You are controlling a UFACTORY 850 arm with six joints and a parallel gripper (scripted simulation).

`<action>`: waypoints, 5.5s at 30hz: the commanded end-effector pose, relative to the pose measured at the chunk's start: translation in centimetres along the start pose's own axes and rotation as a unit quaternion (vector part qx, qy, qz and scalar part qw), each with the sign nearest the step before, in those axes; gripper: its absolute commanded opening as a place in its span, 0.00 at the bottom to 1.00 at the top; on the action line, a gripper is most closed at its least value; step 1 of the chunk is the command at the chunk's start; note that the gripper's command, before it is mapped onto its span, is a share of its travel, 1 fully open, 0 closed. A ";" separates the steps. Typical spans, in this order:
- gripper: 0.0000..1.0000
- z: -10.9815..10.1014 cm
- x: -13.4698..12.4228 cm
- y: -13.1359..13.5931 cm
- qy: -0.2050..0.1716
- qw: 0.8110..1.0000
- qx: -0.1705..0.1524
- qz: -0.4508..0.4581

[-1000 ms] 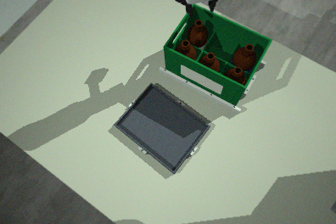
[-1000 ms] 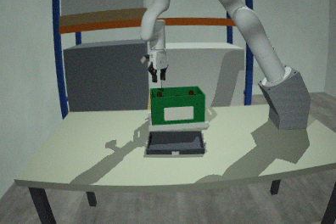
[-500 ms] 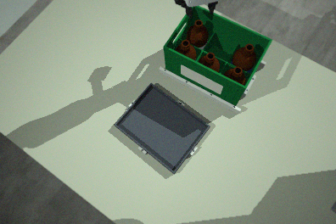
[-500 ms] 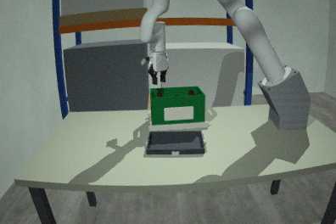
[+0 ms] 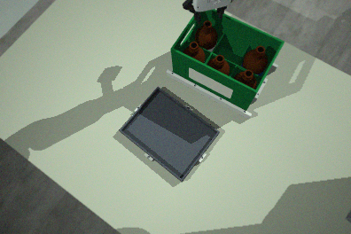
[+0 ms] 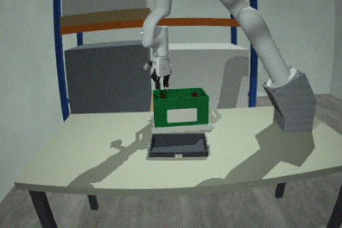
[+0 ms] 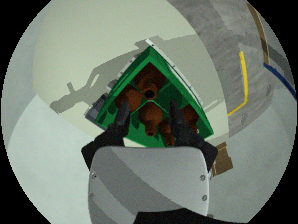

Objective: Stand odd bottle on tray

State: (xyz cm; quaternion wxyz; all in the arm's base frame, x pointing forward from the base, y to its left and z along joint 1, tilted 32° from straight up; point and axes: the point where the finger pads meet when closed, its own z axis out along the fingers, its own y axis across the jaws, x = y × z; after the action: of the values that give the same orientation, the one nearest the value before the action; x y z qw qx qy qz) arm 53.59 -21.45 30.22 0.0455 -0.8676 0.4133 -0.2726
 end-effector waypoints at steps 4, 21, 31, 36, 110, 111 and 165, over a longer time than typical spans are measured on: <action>0.65 0.5 0.1 0.0 0.001 1.000 0.001 0.000; 0.65 1.3 0.1 0.0 0.001 1.000 0.001 0.000; 0.65 1.3 0.1 0.0 0.001 1.000 0.001 0.000; 0.65 1.3 0.1 0.0 0.001 1.000 0.001 0.000; 0.65 4.5 0.2 -0.1 0.001 1.000 0.001 0.000; 0.65 4.6 0.2 -0.1 0.001 1.000 0.001 0.000; 0.00 5.5 0.2 -0.1 0.001 1.000 0.001 0.000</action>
State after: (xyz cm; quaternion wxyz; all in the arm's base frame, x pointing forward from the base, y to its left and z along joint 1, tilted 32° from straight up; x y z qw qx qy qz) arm 56.47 -22.31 25.61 0.0462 -0.8676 0.4130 -0.2730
